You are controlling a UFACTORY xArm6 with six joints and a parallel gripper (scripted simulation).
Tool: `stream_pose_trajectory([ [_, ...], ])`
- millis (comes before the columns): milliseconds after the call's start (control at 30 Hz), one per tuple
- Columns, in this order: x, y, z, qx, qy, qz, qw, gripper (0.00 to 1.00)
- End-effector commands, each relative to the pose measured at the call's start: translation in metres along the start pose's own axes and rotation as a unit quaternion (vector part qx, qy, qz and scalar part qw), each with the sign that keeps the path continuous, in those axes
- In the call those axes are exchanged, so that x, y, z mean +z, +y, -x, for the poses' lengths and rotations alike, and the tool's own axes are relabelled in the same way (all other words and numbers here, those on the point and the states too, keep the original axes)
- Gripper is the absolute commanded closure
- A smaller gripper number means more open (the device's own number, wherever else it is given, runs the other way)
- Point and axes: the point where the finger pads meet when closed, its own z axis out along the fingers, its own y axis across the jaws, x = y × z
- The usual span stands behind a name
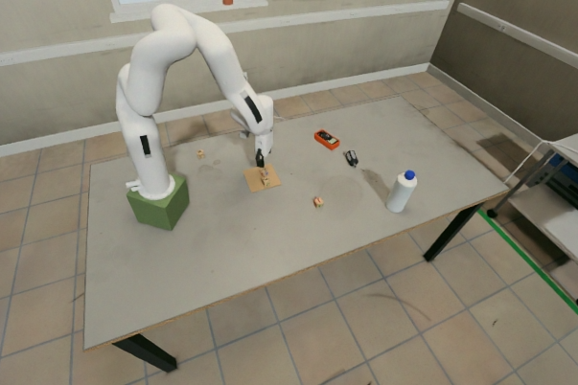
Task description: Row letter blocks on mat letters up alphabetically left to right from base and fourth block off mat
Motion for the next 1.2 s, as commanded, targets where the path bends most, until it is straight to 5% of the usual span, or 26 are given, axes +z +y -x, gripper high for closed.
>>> stream_pose_trajectory([
  [0,-0.001,0.0039,-0.0004,0.069,-0.012,-0.004,0.998,0.0],
  [667,-0.0007,0.0086,-0.0032,0.186,-0.012,-0.002,0.982,0.0],
  [700,-0.0007,0.0086,-0.0032,0.186,-0.012,-0.002,0.982,0.31],
  [1167,-0.0007,0.0086,-0.0032,0.186,-0.012,-0.002,0.982,0.31],
])
